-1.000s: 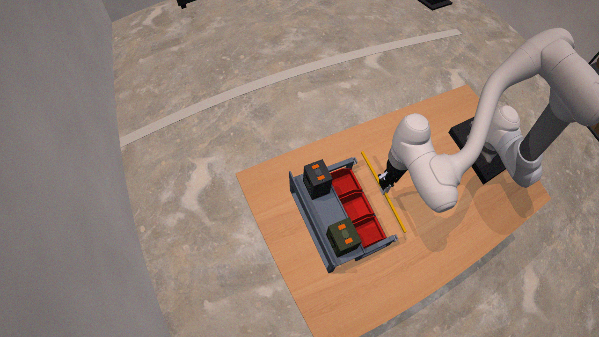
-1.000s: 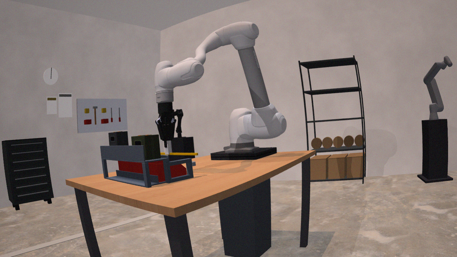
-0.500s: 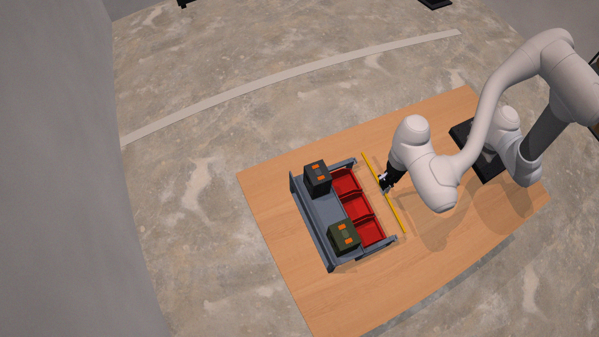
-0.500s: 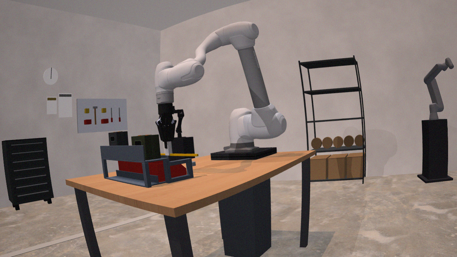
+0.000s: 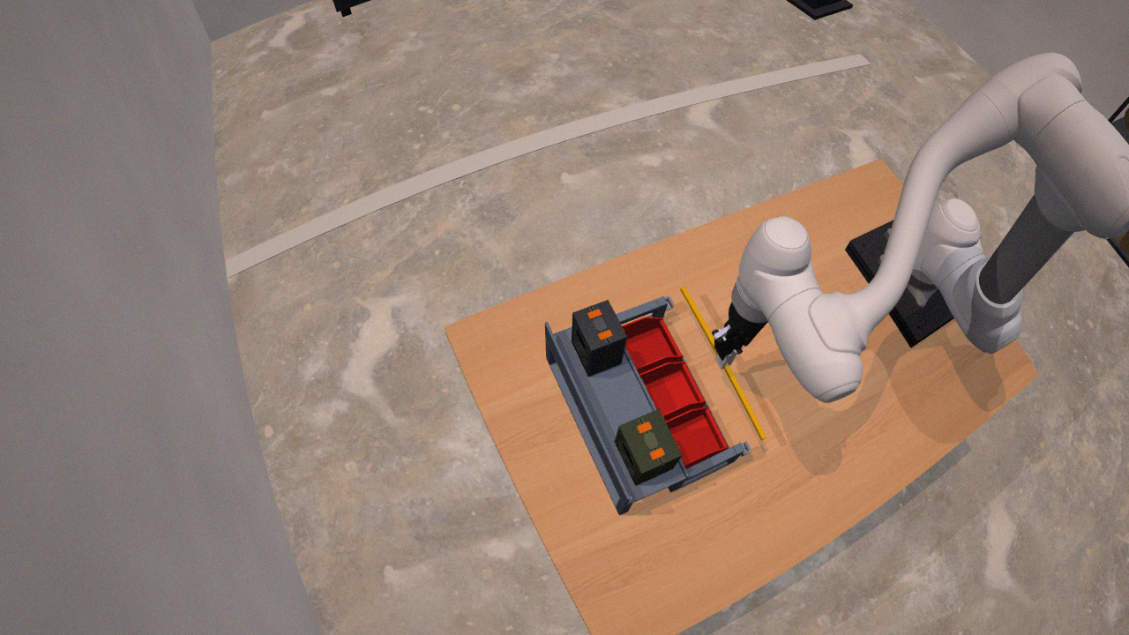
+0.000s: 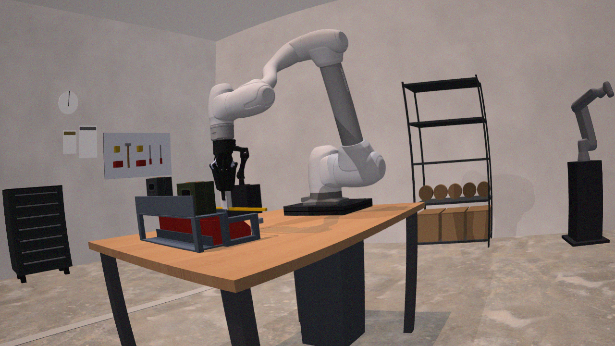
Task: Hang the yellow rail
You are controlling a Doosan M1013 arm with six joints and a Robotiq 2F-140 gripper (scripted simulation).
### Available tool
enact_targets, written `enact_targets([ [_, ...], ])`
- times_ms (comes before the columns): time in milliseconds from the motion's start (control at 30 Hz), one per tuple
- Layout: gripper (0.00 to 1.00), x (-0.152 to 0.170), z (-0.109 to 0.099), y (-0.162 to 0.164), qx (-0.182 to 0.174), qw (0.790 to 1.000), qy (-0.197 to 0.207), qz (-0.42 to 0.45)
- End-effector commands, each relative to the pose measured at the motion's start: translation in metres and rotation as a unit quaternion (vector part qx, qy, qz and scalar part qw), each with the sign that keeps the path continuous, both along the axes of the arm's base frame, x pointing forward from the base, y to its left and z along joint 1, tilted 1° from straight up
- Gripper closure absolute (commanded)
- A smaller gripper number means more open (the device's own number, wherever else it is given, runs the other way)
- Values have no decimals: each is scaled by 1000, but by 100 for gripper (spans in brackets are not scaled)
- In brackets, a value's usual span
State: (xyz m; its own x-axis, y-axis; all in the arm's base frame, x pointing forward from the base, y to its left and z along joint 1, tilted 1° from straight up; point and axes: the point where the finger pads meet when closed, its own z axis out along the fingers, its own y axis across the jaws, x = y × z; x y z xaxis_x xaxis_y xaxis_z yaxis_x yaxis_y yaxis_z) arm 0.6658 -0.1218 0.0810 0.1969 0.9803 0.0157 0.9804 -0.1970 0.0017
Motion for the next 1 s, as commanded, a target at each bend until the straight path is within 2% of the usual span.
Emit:
enact_targets([
  [0, 90, 0, -1, 0, 0, 1000, 0, 0],
  [967, 90, 11, -4, -2, 0, 1000, 0, 0],
])
